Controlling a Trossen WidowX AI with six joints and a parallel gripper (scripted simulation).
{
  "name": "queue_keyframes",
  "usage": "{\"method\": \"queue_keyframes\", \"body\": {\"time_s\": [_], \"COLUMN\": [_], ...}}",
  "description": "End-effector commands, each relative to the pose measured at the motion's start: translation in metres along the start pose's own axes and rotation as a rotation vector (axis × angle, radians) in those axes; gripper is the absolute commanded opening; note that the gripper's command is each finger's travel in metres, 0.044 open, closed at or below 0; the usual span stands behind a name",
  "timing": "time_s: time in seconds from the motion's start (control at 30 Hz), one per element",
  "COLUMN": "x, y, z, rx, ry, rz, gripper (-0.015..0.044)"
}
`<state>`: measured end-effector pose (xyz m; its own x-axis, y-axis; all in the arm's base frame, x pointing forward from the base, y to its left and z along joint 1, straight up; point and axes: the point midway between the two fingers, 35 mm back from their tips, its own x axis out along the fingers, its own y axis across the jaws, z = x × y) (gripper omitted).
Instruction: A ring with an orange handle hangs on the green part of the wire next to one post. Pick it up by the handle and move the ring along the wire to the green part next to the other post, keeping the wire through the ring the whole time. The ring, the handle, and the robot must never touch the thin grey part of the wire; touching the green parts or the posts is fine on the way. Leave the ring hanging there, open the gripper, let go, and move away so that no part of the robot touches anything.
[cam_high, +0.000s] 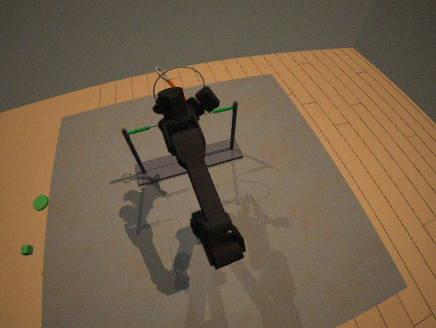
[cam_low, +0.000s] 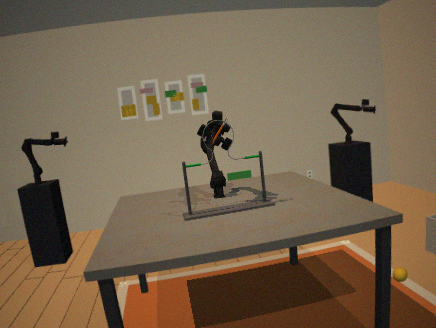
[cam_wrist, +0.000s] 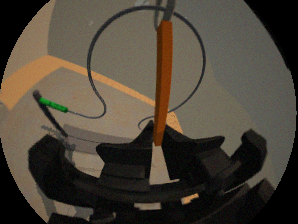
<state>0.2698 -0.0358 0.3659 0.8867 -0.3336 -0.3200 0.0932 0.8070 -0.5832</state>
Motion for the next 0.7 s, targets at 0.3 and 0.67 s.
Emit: {"method": "queue_keyframes", "body": {"time_s": [0.3, 0.67], "x": [0.0015, 0.0016], "y": [-0.0034, -0.0081], "z": [-0.0019, -0.0011], "rx": [-0.143, -0.264], "ry": [-0.015, -0.033], "rz": [-0.074, -0.140], "gripper": [-0.0150, -0.0150]}}
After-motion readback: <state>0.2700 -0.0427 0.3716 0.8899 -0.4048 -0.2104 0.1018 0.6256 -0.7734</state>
